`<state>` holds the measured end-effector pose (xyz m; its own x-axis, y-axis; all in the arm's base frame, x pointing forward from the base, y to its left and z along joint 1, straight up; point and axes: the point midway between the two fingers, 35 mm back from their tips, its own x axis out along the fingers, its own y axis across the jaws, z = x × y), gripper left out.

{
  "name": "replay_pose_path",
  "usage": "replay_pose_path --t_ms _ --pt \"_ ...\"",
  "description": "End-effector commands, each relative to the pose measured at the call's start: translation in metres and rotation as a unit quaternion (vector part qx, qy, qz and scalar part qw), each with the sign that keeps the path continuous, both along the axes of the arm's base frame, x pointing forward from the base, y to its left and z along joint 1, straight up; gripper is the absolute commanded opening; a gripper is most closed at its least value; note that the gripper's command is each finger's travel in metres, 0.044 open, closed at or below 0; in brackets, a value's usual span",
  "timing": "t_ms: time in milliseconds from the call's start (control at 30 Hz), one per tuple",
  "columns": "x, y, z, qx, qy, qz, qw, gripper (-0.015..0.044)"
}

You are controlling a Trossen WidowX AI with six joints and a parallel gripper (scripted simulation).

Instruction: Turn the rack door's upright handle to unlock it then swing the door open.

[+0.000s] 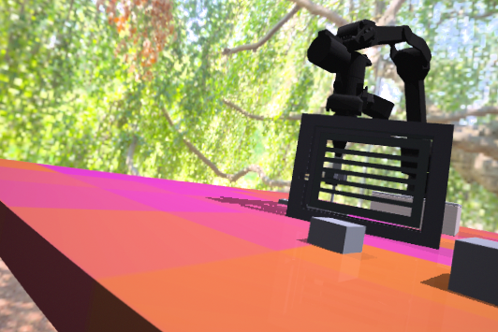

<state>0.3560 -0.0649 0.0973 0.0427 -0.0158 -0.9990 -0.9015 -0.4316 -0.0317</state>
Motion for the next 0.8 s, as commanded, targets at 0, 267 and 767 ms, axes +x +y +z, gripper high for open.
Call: replay_pose_path --t_ms 0,267,767 --pt "-0.003 0.001 -0.001 0.003 0.001 -0.030 1.000 0.0018" --pt "-0.012 0.002 -0.001 0.006 0.000 -0.116 0.993 0.0018" --pt "-0.038 0.007 -0.002 0.012 -0.001 -0.269 0.963 0.0018"
